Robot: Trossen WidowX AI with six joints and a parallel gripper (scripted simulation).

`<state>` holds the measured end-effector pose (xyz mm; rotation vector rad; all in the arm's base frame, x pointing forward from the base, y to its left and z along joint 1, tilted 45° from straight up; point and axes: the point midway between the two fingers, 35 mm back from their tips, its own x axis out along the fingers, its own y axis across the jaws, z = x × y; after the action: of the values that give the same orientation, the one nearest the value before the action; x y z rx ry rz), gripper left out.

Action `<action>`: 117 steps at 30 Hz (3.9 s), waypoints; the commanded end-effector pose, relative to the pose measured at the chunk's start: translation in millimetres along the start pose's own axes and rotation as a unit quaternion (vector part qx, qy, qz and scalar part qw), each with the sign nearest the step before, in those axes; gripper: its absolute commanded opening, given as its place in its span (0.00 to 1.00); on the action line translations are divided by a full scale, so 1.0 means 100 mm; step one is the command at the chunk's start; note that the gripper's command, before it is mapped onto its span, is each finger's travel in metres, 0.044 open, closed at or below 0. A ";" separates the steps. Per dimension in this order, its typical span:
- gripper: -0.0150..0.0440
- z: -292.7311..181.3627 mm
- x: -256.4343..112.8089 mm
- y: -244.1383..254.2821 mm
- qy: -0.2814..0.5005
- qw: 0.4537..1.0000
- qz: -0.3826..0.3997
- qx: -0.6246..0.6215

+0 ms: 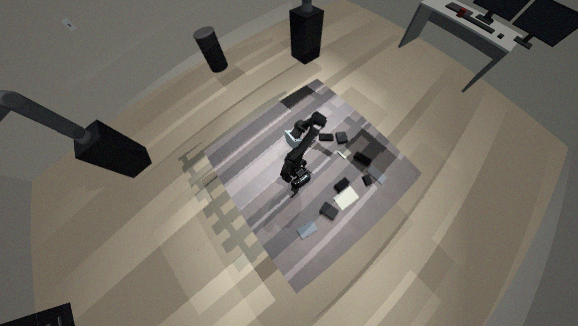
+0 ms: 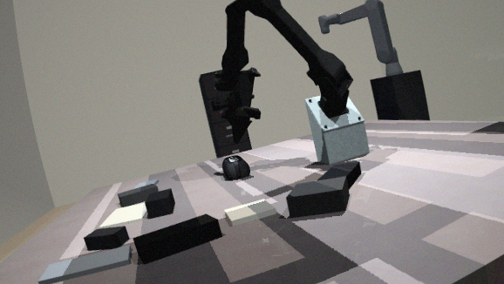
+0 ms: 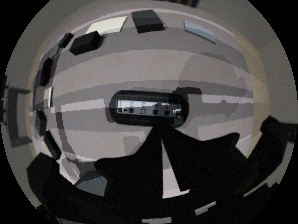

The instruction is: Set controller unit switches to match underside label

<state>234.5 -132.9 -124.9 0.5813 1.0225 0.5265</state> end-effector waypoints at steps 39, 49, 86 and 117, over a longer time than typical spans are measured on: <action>1.00 0.21 0.14 -0.45 0.140 0.764 0.125 -0.618; 1.00 0.17 0.26 -0.46 0.140 0.764 0.124 -0.618; 0.84 -0.01 0.71 -0.44 0.139 0.764 0.123 -0.618; 0.82 0.03 0.62 -0.41 0.139 0.764 0.123 -0.618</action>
<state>268.3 -120.9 -194.4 -0.5871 0.6545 1.3899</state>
